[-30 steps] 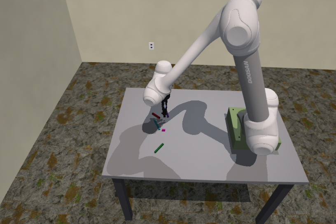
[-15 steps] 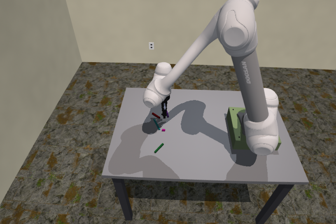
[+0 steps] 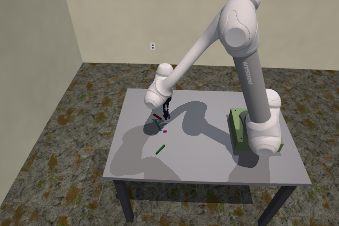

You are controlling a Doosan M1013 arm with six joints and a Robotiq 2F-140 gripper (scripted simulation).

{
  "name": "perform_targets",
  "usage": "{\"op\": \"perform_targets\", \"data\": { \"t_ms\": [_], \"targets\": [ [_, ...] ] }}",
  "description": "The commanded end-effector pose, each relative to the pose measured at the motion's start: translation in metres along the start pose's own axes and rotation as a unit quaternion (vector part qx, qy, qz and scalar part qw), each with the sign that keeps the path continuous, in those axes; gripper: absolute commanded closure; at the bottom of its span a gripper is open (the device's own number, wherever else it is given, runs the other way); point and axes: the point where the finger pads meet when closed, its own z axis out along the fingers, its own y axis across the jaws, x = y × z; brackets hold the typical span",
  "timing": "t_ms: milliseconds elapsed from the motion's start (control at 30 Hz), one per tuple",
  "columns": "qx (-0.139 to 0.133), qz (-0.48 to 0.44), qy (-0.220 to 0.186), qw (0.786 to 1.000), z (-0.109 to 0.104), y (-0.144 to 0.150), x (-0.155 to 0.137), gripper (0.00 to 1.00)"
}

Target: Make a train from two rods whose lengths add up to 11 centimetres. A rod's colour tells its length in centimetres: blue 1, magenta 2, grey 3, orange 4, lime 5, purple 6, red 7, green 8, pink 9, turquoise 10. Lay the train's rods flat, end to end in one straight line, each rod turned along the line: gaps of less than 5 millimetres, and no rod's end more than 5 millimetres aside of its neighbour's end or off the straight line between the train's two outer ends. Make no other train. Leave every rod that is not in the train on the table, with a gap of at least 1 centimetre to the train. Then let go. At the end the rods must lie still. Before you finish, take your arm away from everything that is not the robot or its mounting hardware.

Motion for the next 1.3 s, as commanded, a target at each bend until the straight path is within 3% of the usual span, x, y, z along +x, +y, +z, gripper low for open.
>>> {"op": "perform_targets", "data": {
  "t_ms": [0, 833, 867, 1267],
  "targets": [
    [-0.001, 0.001, 0.001, 1.0, 0.003, 0.0018, 0.0021, 0.85],
    [-0.001, 0.001, 0.001, 1.0, 0.003, 0.0018, 0.0021, 0.85],
    [-0.001, 0.001, 0.001, 1.0, 0.003, 0.0018, 0.0021, 0.97],
    [-0.001, 0.001, 0.001, 1.0, 0.003, 0.0018, 0.0021, 0.97]
  ]
}}
